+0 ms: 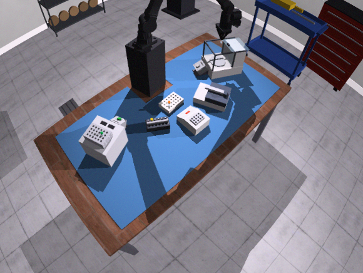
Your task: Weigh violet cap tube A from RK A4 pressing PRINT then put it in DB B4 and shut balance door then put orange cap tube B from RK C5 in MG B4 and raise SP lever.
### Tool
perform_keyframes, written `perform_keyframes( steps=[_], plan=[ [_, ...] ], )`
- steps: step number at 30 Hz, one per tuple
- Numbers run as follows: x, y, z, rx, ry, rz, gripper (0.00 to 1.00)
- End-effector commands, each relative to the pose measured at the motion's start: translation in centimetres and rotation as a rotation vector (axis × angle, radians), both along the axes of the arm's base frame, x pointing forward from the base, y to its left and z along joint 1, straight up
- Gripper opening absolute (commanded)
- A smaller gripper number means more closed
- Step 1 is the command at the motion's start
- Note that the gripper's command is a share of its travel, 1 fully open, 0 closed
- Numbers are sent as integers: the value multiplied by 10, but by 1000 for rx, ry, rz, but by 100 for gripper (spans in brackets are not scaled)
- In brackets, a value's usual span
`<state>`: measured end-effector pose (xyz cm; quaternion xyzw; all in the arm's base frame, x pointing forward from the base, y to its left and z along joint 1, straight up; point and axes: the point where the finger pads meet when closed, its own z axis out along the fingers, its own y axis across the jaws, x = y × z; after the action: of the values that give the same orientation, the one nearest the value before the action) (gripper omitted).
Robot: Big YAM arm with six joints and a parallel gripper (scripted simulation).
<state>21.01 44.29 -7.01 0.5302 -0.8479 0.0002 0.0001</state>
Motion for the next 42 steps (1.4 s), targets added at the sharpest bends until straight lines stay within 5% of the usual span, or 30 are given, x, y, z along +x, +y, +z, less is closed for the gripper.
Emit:
perform_keyframes(
  steps=[1, 25, 27, 42],
  plan=[
    [5, 10, 9, 26, -13, 3, 9],
    [5, 10, 9, 26, -13, 3, 9],
    [-2, -1, -10, -3, 1, 12, 9],
    [-1, -1, -32, -1, 0, 11, 9]
  ],
)
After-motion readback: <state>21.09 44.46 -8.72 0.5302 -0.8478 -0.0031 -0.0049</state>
